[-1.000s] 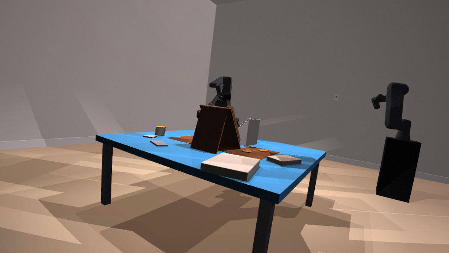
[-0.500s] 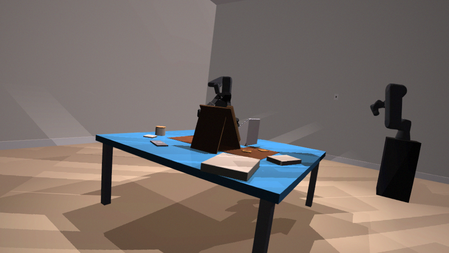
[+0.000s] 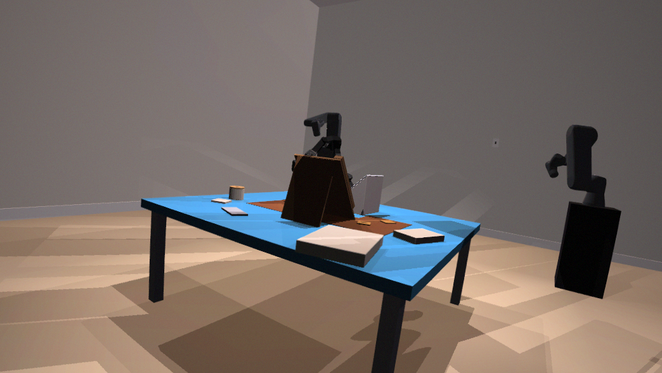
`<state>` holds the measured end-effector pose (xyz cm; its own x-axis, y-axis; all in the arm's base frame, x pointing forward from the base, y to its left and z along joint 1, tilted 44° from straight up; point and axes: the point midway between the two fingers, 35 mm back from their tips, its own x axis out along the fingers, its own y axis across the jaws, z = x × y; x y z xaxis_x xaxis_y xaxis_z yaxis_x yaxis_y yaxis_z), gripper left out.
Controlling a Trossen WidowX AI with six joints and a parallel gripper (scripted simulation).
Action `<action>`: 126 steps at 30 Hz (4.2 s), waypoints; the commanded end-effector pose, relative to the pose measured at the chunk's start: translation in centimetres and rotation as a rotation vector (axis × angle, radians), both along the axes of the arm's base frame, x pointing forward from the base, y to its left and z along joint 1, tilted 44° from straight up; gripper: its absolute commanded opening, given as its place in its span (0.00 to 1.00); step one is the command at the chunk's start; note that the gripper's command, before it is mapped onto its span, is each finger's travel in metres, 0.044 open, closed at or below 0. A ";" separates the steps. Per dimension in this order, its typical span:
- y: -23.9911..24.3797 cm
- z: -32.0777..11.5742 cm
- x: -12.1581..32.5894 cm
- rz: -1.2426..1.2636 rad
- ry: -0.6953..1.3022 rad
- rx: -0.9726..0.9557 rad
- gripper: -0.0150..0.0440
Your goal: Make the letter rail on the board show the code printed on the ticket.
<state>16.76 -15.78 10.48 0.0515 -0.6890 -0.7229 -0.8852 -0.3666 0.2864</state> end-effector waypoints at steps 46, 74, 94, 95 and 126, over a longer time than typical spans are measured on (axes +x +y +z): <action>6.3 4.3 12.3 -0.549 -1.181 0.468 0.25; 11.9 8.4 17.3 -0.911 -1.583 1.033 0.25; 11.9 8.4 17.3 -0.911 -1.583 1.033 0.25; 11.9 8.4 17.3 -0.911 -1.583 1.033 0.25; 11.9 8.4 17.3 -0.911 -1.583 1.033 0.25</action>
